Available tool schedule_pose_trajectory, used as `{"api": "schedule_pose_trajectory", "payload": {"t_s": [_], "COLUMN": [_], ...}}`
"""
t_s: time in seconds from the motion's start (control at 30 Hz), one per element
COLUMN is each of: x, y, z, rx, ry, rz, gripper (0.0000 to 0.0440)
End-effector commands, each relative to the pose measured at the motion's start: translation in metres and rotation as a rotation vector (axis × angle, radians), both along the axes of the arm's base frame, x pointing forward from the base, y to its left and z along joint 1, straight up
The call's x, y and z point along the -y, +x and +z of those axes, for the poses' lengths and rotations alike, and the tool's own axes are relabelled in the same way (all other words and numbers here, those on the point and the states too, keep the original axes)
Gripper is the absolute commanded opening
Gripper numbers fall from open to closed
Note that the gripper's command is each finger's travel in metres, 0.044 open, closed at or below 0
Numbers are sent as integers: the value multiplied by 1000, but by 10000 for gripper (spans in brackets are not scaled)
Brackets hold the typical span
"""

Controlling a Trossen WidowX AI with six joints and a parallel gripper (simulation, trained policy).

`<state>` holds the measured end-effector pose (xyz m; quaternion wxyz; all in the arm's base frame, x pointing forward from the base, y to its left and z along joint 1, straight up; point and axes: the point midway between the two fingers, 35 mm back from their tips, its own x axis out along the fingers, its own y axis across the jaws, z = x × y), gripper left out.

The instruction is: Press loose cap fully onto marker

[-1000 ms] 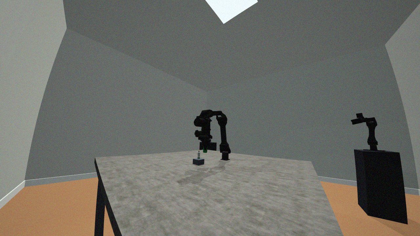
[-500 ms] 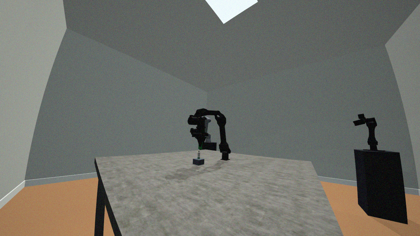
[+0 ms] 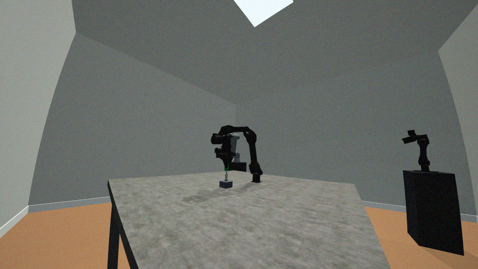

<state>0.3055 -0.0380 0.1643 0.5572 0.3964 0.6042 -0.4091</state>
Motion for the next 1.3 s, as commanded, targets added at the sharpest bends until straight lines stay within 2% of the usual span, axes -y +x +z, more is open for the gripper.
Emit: {"api": "schedule_pose_trajectory", "payload": {"t_s": [0.0, 0.83, 1.27], "x": [-1, 0, 1], "y": [-2, -7, -7], "z": [-9, -69, -72], "rx": [-19, -74, -74], "ry": [11, 40, 39], "rz": [1, 66, 76], "gripper": [22, 6, 16]}}
